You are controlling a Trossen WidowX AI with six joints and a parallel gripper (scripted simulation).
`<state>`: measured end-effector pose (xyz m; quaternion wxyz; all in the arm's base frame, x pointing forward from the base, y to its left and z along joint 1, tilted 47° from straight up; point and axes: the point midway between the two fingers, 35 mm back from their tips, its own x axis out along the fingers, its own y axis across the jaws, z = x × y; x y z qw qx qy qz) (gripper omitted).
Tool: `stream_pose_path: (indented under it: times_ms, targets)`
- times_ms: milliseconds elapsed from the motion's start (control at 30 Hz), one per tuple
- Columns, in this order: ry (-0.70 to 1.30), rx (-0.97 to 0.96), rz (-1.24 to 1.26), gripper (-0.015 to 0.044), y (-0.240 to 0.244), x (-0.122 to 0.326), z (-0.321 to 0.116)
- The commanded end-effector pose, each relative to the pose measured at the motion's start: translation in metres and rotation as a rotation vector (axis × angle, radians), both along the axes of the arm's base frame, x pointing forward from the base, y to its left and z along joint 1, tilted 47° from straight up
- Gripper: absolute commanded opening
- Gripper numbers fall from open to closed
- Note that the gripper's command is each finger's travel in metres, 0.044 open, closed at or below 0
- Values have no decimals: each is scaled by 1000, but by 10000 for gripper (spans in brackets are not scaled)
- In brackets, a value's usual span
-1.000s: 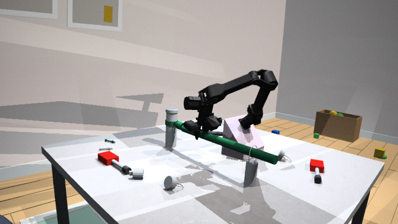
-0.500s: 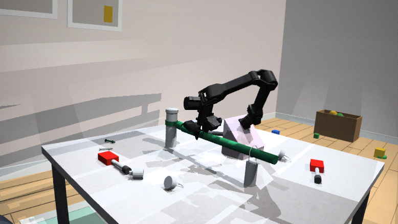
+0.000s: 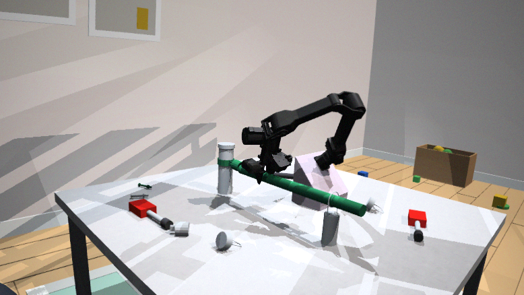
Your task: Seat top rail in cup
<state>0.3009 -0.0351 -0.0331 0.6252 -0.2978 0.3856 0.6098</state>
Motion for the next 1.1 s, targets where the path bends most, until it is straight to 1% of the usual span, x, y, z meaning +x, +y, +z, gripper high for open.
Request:
stream_pose_path:
  times_ms: [0, 1067]
  targets:
    - [-4, -10, -4, 0, -5, 1, 0]
    - [0, -6, 1, 0, -2, 0, 1]
